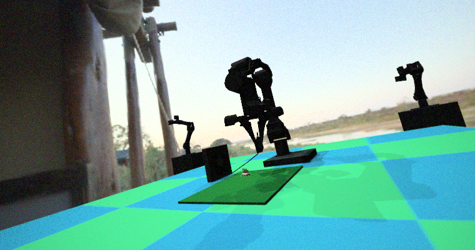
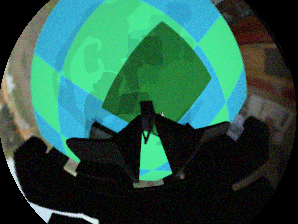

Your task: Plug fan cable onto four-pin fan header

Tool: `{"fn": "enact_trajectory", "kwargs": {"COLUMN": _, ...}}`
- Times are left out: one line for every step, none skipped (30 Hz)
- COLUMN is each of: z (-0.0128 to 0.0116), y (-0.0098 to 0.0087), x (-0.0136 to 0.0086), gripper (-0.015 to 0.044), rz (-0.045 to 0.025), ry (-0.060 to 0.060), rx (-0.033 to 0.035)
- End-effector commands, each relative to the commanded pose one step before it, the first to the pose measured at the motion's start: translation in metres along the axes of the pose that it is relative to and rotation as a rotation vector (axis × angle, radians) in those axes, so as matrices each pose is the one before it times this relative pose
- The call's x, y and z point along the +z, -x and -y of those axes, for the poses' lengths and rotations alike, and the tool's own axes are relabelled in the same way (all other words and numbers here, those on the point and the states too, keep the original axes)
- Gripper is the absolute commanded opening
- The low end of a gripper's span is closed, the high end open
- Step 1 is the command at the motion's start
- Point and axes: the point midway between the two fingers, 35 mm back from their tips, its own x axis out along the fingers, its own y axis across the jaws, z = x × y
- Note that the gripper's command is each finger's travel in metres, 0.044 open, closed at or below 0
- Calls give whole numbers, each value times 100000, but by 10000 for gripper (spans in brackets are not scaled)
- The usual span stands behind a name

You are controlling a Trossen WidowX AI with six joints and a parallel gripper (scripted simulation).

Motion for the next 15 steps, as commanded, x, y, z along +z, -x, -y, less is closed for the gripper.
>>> {"fn": "enact_trajectory", "kwargs": {"z": 71, "y": -9, "x": 196, "gripper": 0, "rz": 1391, "ry": -2492, "rx": 1045}}
{"fn": "enact_trajectory", "kwargs": {"z": 31, "y": -127, "x": 18, "gripper": 0, "rz": 1352, "ry": -521, "rx": 512}}
{"fn": "enact_trajectory", "kwargs": {"z": 40, "y": -150, "x": 20, "gripper": 0, "rz": 1641, "ry": -616, "rx": 603}}
{"fn": "enact_trajectory", "kwargs": {"z": 41, "y": -146, "x": 18, "gripper": 0, "rz": 1647, "ry": -600, "rx": 587}}
{"fn": "enact_trajectory", "kwargs": {"z": 43, "y": -141, "x": 16, "gripper": 0, "rz": 1653, "ry": -584, "rx": 570}}
{"fn": "enact_trajectory", "kwargs": {"z": 44, "y": -137, "x": 14, "gripper": 0, "rz": 1659, "ry": -568, "rx": 553}}
{"fn": "enact_trajectory", "kwargs": {"z": 45, "y": -132, "x": 11, "gripper": 0, "rz": 1664, "ry": -551, "rx": 536}}
{"fn": "enact_trajectory", "kwargs": {"z": 46, "y": -128, "x": 9, "gripper": 0, "rz": 1669, "ry": -534, "rx": 520}}
{"fn": "enact_trajectory", "kwargs": {"z": 47, "y": -123, "x": 7, "gripper": 0, "rz": 1674, "ry": -517, "rx": 504}}
{"fn": "enact_trajectory", "kwargs": {"z": 48, "y": -119, "x": 5, "gripper": 0, "rz": 1678, "ry": -500, "rx": 487}}
{"fn": "enact_trajectory", "kwargs": {"z": 49, "y": -114, "x": 3, "gripper": 0, "rz": 1683, "ry": -482, "rx": 471}}
{"fn": "enact_trajectory", "kwargs": {"z": 50, "y": -109, "x": 1, "gripper": 0, "rz": 1687, "ry": -464, "rx": 455}}
{"fn": "enact_trajectory", "kwargs": {"z": 51, "y": -105, "x": -1, "gripper": 0, "rz": 1690, "ry": -446, "rx": 439}}
{"fn": "enact_trajectory", "kwargs": {"z": 51, "y": -100, "x": -3, "gripper": 0, "rz": 1694, "ry": -428, "rx": 424}}
{"fn": "enact_trajectory", "kwargs": {"z": 52, "y": -95, "x": -5, "gripper": 0, "rz": 1697, "ry": -409, "rx": 408}}
